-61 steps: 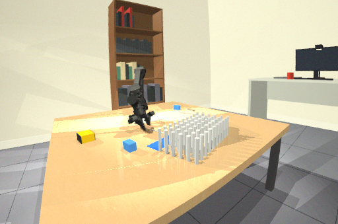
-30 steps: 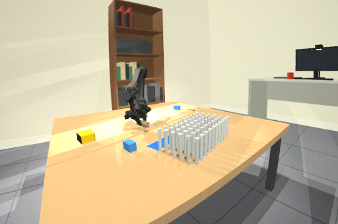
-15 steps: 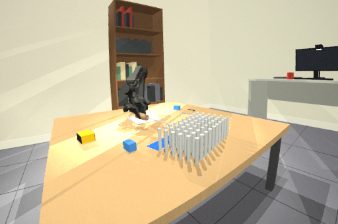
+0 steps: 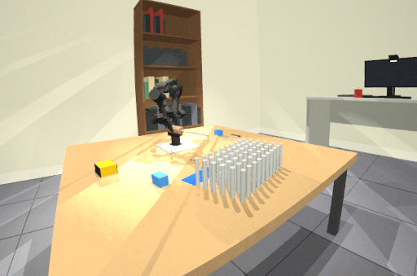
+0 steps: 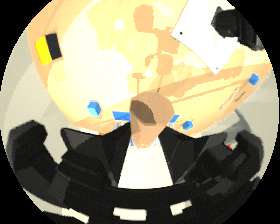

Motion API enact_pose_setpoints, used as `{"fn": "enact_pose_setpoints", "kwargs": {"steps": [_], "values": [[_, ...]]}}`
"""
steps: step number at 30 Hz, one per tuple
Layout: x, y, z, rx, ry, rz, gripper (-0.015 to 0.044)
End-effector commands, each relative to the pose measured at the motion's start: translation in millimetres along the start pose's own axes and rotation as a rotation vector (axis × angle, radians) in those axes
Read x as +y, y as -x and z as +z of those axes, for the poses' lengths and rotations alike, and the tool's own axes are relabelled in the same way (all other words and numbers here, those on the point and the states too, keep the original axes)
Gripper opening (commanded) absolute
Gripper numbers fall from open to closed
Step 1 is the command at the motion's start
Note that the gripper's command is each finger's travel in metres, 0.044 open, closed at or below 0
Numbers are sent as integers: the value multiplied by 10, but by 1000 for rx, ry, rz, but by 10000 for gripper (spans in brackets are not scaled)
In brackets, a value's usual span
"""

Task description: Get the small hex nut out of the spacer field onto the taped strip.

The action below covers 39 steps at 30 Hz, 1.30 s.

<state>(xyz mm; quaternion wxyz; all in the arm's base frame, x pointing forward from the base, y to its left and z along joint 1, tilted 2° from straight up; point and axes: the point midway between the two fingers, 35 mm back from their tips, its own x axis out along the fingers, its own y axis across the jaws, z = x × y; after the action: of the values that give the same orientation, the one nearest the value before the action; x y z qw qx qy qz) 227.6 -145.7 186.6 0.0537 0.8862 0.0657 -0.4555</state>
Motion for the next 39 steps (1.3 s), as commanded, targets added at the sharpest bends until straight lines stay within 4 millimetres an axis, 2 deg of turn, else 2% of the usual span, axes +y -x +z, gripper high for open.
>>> {"fn": "enact_pose_setpoints", "kwargs": {"steps": [1,9,19,39], "values": [[-4,-29,13,-2,7,-2,0],[-100,-51,-103,-6,182,-2,0],[-183,-114,-253,-27,483,-17,0],[-463,-268,-616,-34,1161,-59,0]]}}
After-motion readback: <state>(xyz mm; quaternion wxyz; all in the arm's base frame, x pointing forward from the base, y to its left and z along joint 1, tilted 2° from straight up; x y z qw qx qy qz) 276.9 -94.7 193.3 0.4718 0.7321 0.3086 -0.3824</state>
